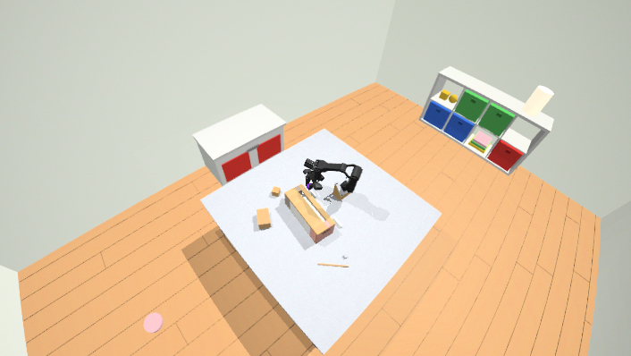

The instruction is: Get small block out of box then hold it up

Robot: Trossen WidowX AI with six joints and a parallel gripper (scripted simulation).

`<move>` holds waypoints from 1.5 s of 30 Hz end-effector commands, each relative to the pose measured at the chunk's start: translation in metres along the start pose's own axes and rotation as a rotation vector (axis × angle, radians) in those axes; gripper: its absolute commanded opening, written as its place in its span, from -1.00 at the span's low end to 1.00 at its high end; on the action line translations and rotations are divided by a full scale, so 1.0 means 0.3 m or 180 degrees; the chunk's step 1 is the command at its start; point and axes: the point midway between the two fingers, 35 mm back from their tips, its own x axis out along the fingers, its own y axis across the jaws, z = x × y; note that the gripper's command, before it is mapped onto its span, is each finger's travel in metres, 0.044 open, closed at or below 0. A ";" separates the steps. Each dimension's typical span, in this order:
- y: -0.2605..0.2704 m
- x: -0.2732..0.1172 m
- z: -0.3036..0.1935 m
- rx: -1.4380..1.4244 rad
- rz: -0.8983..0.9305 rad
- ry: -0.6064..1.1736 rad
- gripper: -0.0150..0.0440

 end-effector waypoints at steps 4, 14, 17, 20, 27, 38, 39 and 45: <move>-0.029 -0.089 -0.060 0.0272 0.0189 0.0082 -0.49; -0.093 -0.200 -0.114 0.0788 0.0378 0.0210 -0.49; -0.098 -0.208 -0.117 0.0826 0.0391 0.0221 -0.49; -0.098 -0.208 -0.117 0.0826 0.0391 0.0221 -0.49; -0.098 -0.208 -0.117 0.0826 0.0391 0.0221 -0.49; -0.098 -0.208 -0.117 0.0826 0.0391 0.0221 -0.49; -0.098 -0.208 -0.117 0.0826 0.0391 0.0221 -0.49; -0.098 -0.208 -0.117 0.0826 0.0391 0.0221 -0.49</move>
